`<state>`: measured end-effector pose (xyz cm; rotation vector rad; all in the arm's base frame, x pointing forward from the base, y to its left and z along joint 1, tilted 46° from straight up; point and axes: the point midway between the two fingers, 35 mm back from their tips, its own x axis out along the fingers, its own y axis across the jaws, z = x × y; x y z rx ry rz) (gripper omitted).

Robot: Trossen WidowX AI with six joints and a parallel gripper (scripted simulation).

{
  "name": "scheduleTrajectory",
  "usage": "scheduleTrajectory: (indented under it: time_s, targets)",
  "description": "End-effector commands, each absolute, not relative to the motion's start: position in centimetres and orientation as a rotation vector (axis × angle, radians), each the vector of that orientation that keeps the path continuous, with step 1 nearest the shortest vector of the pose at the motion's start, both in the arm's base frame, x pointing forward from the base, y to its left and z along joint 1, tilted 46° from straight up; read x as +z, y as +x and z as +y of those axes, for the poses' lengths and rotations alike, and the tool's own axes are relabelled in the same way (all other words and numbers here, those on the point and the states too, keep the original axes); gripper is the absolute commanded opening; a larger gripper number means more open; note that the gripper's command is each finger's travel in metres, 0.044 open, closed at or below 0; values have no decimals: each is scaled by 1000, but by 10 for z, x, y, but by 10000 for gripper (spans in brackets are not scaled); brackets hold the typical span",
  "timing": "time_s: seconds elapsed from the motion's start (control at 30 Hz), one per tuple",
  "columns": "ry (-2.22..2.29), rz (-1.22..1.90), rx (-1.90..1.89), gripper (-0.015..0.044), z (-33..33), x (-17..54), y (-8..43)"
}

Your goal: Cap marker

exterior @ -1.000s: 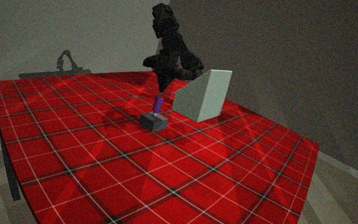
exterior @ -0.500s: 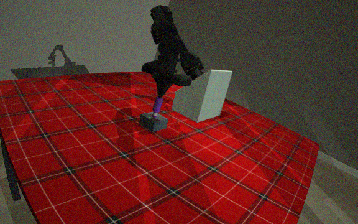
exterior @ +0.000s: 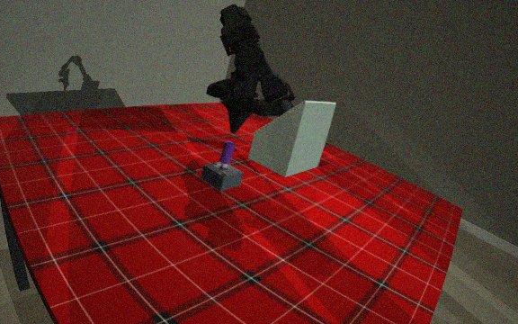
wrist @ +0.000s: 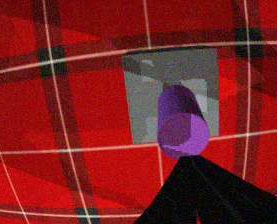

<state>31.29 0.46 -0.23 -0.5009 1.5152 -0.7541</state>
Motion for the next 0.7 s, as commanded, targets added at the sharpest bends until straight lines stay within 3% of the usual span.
scheduleTrajectory:
  time_s: [0.0, 0.2, 0.67]
  targets:
    - [-489, 1497, -743, 0, 45, 34, 320]
    - [-490, 1497, -744, 0, 52, 41, 319]
    - [-490, 1497, -744, 368, 52, 41, 319]
